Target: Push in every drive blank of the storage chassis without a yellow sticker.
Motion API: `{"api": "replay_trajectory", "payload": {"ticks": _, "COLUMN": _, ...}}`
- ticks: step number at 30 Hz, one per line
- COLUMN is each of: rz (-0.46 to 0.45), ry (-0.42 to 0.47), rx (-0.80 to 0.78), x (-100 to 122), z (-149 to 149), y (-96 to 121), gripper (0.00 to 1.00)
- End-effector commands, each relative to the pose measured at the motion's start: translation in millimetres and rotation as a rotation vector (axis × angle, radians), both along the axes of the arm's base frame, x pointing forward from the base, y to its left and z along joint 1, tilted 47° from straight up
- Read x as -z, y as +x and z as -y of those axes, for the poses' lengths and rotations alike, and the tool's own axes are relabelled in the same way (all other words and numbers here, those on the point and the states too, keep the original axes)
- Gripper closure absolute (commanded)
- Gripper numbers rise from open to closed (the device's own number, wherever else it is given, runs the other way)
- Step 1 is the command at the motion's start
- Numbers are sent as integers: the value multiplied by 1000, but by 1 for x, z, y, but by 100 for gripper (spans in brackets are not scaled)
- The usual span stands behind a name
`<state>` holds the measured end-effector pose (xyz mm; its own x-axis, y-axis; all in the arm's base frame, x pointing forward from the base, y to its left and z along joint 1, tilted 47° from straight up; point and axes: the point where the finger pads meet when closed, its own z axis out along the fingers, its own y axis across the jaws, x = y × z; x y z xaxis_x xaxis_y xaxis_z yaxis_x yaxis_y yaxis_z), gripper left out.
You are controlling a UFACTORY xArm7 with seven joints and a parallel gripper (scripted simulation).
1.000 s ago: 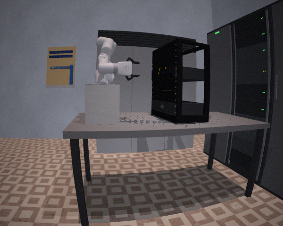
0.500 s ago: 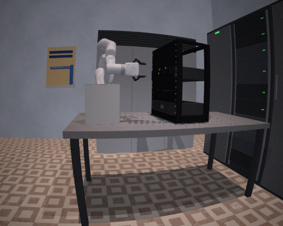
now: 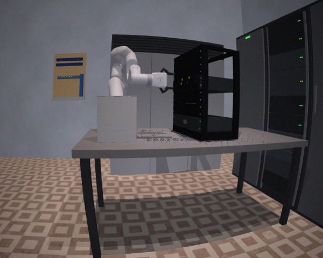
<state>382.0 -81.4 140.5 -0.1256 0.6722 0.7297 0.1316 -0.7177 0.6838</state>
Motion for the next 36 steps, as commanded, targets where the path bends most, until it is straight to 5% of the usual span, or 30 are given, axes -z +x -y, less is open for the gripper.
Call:
{"api": "replay_trajectory", "payload": {"ticks": 1, "rz": -7, "ry": -5, "rx": 10, "x": -2, "z": -2, "y": 12, "gripper": 0}}
{"api": "replay_trajectory", "payload": {"ticks": 36, "rz": -7, "ry": -5, "rx": 10, "x": -4, "z": -5, "y": 18, "gripper": 0}}
